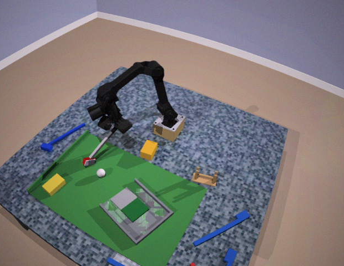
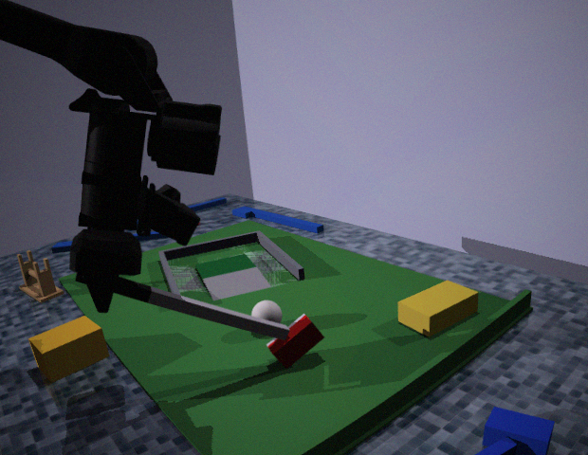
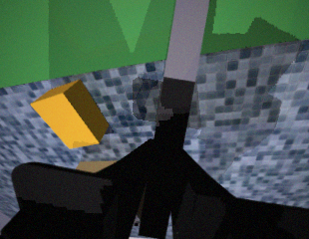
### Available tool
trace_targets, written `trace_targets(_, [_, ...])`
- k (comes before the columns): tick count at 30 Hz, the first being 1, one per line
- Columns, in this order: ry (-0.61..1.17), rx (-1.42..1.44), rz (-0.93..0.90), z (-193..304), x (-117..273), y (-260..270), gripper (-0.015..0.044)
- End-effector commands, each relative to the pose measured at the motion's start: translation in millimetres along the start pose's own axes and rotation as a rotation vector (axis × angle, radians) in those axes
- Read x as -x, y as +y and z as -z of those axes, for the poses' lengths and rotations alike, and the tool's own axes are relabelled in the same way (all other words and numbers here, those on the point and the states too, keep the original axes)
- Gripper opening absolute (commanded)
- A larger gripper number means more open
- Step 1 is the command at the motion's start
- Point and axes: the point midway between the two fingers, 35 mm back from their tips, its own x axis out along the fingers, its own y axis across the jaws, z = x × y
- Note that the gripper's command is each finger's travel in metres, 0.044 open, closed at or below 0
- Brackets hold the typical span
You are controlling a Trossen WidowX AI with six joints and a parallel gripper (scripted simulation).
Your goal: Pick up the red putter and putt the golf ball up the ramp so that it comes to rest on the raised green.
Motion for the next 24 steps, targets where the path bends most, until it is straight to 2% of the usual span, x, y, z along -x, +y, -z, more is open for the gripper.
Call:
trace_targets(1, [-0.008, 0.003, 0.006, -2.3, 1.8, -3.0, 0.0000])
trace_targets(6, [-0.002, 0.001, 0.000, -2.1, 0.5, 8.0, 0.0000])
trace_targets(16, [-0.008, 0.006, -0.008, -0.5, 2.2, 133.8, 0.0000])
trace_targets(24, [-0.008, 0.006, -0.008, 3.0, 17.8, 135.9, 0.0000])
